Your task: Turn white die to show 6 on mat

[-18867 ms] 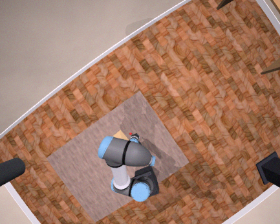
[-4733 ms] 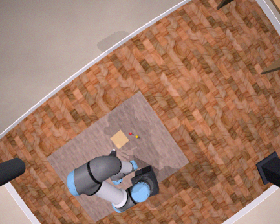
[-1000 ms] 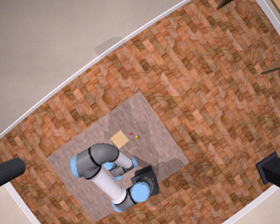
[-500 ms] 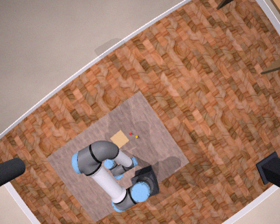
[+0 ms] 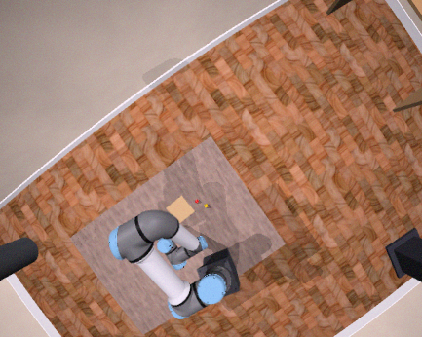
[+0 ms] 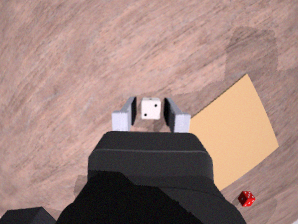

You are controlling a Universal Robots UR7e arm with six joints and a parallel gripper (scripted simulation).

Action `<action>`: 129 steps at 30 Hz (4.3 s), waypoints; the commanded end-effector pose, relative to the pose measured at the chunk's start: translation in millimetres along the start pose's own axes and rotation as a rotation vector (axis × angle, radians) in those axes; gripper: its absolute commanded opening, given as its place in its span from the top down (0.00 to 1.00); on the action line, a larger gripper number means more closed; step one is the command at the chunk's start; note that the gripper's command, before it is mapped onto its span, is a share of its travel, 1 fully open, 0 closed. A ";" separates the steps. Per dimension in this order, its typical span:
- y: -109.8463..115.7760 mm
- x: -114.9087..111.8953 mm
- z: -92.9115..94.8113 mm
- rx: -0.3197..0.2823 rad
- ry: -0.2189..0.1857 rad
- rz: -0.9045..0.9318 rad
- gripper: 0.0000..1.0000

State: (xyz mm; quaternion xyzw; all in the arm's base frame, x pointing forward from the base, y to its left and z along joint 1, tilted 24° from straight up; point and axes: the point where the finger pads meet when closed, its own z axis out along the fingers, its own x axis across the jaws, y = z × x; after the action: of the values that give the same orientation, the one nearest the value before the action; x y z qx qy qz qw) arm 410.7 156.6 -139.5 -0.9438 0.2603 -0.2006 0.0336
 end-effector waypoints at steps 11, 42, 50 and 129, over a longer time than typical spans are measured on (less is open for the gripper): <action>-0.3 0.2 -0.3 0.001 0.001 0.000 0.30; -0.3 0.2 -0.3 0.001 0.001 0.000 0.60; -0.3 0.2 -0.3 0.001 0.001 0.000 0.60; -0.2 0.2 -100.3 0.001 0.001 0.000 0.60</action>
State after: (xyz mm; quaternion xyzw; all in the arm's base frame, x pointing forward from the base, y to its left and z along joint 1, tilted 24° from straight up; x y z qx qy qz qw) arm 371.1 160.7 -47.8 -0.9438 0.2603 -0.2008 0.0337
